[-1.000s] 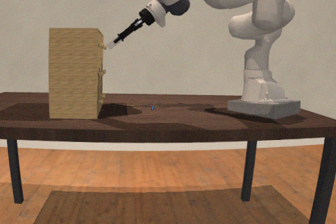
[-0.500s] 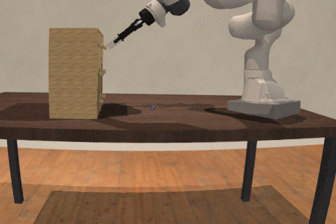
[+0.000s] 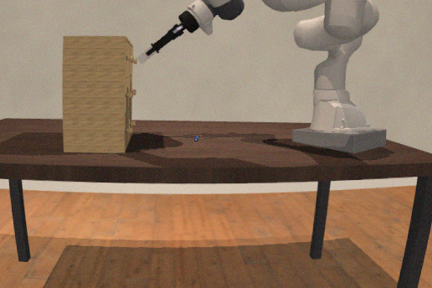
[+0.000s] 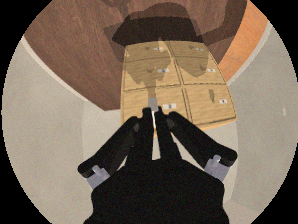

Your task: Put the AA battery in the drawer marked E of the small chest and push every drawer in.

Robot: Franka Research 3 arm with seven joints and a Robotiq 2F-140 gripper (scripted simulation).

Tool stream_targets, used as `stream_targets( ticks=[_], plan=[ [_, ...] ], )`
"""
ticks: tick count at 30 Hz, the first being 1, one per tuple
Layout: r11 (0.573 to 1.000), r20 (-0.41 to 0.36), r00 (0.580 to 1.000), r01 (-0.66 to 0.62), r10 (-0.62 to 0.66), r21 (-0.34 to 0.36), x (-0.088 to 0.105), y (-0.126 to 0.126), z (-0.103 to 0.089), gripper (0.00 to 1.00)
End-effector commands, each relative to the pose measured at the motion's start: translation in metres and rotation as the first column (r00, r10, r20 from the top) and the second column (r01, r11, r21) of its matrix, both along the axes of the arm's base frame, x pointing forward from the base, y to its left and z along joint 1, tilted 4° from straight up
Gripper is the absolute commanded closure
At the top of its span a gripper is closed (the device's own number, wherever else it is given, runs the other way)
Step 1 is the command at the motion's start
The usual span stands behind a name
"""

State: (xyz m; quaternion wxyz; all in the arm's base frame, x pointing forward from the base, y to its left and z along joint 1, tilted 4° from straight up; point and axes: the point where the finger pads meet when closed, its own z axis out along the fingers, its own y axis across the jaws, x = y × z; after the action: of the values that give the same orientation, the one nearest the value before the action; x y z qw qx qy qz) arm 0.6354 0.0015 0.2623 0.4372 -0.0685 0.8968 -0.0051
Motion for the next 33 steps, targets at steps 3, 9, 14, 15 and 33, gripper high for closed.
stream_targets(
  ticks=[3, 9, 14, 15, 33],
  plan=[
    [1.000, 0.003, 1.000, 0.004, -0.004, 0.009, 0.002, 0.001, 0.001, 1.00],
    [1.000, 0.003, 1.000, 0.004, -0.004, 0.009, 0.002, 0.001, 0.001, 1.00],
    [1.000, 0.003, 1.000, 0.004, -0.004, 0.009, 0.001, 0.001, 0.001, 1.00],
    [1.000, 0.003, 1.000, 0.004, -0.004, 0.009, 0.001, 0.001, 0.001, 1.00],
    [1.000, 0.003, 1.000, 0.004, -0.004, 0.009, -0.048, -0.005, -0.001, 1.00]
  ],
)
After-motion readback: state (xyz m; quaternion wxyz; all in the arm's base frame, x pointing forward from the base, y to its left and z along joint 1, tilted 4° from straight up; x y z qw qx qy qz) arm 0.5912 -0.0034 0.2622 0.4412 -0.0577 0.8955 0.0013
